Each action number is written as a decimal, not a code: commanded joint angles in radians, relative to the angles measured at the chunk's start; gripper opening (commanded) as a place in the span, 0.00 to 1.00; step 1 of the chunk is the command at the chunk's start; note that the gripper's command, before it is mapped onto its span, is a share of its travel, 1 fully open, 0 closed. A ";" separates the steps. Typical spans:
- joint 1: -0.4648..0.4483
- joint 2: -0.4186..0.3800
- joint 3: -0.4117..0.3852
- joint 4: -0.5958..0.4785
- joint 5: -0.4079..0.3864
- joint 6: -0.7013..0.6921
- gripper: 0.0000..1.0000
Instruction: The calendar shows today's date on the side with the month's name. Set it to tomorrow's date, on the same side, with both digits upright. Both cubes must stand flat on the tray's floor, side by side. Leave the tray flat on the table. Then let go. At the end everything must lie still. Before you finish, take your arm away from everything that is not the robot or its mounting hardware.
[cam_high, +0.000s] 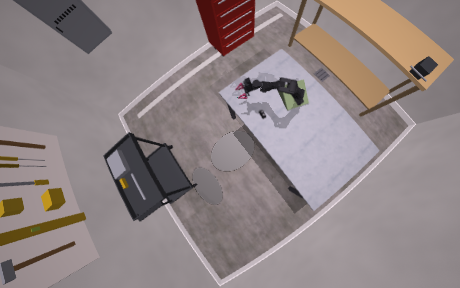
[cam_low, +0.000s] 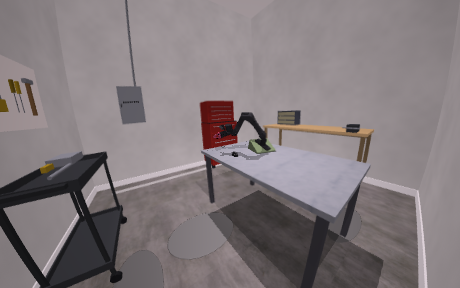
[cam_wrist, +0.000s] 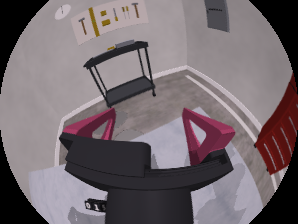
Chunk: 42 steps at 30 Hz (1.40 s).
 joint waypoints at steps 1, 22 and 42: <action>0.009 -0.028 0.038 -0.224 0.010 -0.088 1.00; 0.115 -0.183 0.284 -1.217 0.040 -0.491 1.00; 0.214 -0.327 0.511 -2.141 0.067 -0.865 1.00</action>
